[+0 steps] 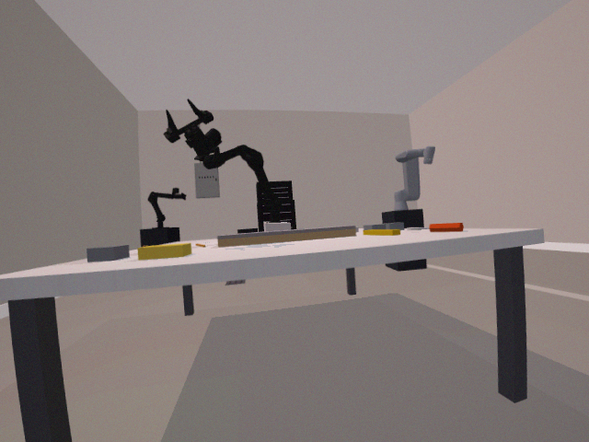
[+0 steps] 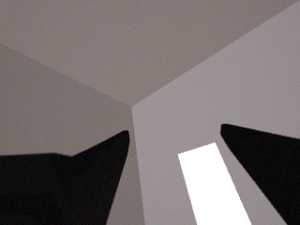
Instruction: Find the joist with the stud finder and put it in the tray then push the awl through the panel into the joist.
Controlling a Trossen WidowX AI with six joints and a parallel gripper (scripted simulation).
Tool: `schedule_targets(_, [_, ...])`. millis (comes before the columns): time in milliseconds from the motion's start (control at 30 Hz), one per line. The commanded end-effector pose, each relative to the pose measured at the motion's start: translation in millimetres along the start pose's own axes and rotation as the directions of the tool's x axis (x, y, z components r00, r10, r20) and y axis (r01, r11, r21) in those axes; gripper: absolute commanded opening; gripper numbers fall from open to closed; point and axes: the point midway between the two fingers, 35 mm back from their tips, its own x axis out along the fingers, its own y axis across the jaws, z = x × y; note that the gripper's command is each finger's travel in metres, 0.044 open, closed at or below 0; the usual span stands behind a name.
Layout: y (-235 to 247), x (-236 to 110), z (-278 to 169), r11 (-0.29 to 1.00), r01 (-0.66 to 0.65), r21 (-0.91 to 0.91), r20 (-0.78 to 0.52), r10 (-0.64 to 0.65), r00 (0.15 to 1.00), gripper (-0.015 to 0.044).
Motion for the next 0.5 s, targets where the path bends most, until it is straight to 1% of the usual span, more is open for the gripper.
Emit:
schedule_targets(0, [1, 0, 1, 1.0, -0.009, 0.009, 0.004, 0.009, 1.0, 0.0426])
schedule_targets(33, [6, -1, 3, 0.999, -0.036, 0.037, 0.015, 0.036, 0.999, 0.044])
schedule_targets(67, [13, -3, 8, 0.993, -0.082, 0.082, 0.033, 0.08, 0.996, 0.044])
schedule_targets(200, [44, -22, 31, 0.908, -0.313, 0.278, 0.133, 0.286, 0.949, 0.044])
schedule_targets(333, [71, -52, 55, 0.735, -0.526, 0.428, 0.238, 0.47, 0.85, 0.044])
schedule_targets(467, [92, -93, 77, 0.498, -0.686, 0.531, 0.336, 0.619, 0.71, 0.044])
